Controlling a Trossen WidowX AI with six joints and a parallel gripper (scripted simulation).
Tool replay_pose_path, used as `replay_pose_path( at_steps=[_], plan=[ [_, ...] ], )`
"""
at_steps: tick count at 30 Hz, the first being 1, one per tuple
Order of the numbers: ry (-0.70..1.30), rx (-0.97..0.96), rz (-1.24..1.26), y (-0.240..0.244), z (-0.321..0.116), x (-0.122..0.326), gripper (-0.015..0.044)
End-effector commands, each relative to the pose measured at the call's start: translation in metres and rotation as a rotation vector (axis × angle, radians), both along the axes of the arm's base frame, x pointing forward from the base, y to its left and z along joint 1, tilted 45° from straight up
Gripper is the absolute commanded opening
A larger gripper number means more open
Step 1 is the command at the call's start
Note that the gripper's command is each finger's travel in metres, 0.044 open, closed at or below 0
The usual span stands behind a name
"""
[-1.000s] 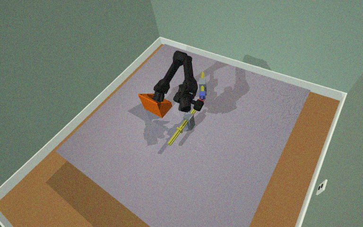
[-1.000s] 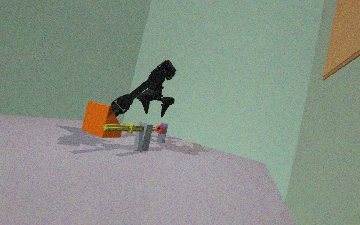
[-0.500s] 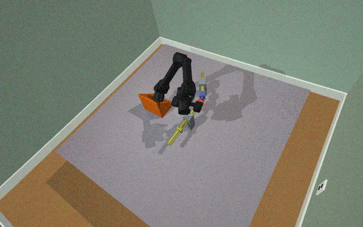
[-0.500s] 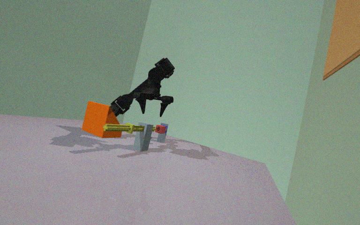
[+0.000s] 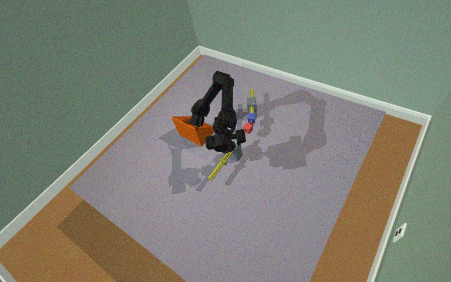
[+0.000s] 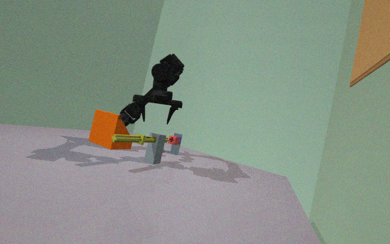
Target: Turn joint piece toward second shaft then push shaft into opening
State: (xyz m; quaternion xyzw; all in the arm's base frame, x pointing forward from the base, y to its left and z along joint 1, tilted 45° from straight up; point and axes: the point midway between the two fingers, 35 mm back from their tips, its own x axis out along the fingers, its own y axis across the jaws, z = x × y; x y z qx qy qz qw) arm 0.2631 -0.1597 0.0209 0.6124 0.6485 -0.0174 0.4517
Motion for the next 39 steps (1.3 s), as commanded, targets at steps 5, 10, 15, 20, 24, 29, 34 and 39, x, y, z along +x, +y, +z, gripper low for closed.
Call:
replay_pose_path(
  at_steps=[5,10,15,20,24,29,34,39],
  plan=[
    [-0.183,-0.084,0.159,-0.027,-0.026,-0.003,0.044],
    [-0.301,-0.138,0.267,-0.045,-0.044,-0.007,0.044],
    [-0.415,-0.189,0.38,-0.062,-0.062,-0.012,0.044],
    [-0.525,-0.238,0.496,-0.078,-0.081,-0.018,0.044],
    [-0.606,-0.272,0.587,-0.09,-0.095,-0.024,0.044],
    [-0.62,-0.277,0.603,-0.092,-0.097,-0.025,0.044],
    [-0.555,-0.266,0.546,-0.09,-0.1,-0.024,0.044],
    [-0.425,-0.242,0.432,-0.085,-0.106,-0.022,0.044]
  ],
)
